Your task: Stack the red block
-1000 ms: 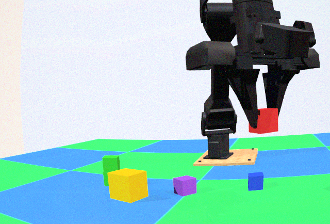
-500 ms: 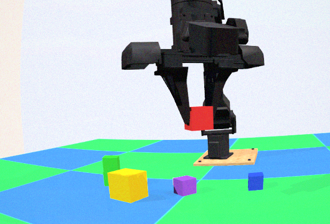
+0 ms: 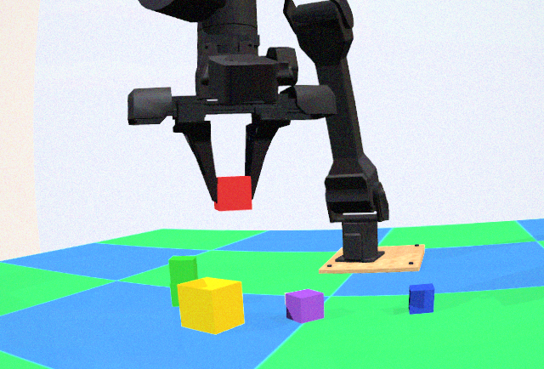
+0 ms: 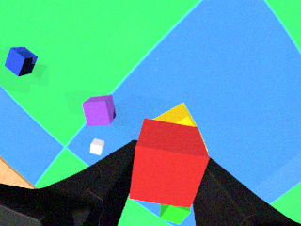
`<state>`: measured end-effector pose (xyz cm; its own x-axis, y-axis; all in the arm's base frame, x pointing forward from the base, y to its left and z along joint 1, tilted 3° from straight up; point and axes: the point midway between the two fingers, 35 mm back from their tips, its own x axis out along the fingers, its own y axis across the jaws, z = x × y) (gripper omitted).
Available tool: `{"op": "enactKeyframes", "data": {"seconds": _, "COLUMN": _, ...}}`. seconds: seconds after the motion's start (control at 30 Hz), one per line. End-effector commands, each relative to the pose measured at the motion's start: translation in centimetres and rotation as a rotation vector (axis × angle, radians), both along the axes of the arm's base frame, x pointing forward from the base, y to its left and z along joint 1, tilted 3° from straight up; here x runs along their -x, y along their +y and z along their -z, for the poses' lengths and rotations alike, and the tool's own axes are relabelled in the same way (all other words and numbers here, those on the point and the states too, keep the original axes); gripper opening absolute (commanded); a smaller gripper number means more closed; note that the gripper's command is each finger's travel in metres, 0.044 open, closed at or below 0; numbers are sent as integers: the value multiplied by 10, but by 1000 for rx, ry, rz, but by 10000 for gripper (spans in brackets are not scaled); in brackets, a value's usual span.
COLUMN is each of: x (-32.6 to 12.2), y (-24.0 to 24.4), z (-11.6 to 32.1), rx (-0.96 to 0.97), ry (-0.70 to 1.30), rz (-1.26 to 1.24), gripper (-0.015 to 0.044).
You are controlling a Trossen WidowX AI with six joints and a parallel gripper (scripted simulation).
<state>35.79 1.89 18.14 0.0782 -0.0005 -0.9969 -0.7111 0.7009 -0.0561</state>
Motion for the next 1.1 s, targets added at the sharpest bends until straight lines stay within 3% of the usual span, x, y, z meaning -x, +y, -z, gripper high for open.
{"op": "enactKeyframes", "data": {"seconds": 0.0, "x": 10, "y": -24, "z": 3, "rx": -3, "ry": 6, "rz": -5, "gripper": 0}}
{"op": "enactKeyframes", "data": {"seconds": 0.67, "x": 68, "y": -122, "z": 11, "rx": 6, "ry": 7, "rz": -5, "gripper": 0}}
{"op": "enactKeyframes", "data": {"seconds": 1.07, "x": 68, "y": -124, "z": 41, "rx": 6, "ry": 7, "rz": -5, "gripper": 0}}
